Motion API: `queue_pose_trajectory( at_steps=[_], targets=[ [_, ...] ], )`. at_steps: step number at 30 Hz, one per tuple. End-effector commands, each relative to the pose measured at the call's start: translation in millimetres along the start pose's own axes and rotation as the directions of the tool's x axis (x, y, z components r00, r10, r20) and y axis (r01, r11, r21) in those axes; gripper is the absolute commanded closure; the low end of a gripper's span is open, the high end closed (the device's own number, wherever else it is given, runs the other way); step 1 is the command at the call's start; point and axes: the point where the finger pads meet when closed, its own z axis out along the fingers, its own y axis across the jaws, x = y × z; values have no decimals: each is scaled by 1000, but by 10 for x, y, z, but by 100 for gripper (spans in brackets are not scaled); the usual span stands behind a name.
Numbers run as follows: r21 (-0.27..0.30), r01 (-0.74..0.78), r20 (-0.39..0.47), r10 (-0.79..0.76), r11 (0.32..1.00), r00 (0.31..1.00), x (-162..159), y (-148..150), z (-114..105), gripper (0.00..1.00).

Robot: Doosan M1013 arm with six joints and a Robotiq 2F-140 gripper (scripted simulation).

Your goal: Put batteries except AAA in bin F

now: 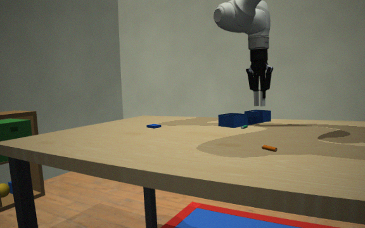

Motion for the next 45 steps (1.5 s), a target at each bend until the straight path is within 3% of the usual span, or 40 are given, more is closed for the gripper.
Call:
queue_pose_trajectory(
  at_steps=[1,44,45],
  targets=[
    [2,-1,-2,1,1000,1000,-7,-17,-38,74],
    [2,-1,-2,1,1000,1000,-3,-34,-38,74],
    [2,-1,-2,1,1000,1000,-3,-34,-78,0]
  ],
)
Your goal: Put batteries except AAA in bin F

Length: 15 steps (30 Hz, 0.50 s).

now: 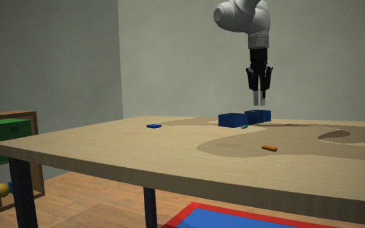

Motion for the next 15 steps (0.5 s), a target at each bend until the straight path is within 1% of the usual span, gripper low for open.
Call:
queue_pose_trajectory(
  at_steps=[1,8,10,15],
  targets=[
    [0,-1,-2,1,1000,1000,-5,-15,-98,0],
    [0,-1,-2,1,1000,1000,-5,-16,-378,0],
    [0,-1,-2,1,1000,1000,-5,-16,-378,0],
    [0,-1,-2,1,1000,1000,-5,-16,-578,0]
  ],
)
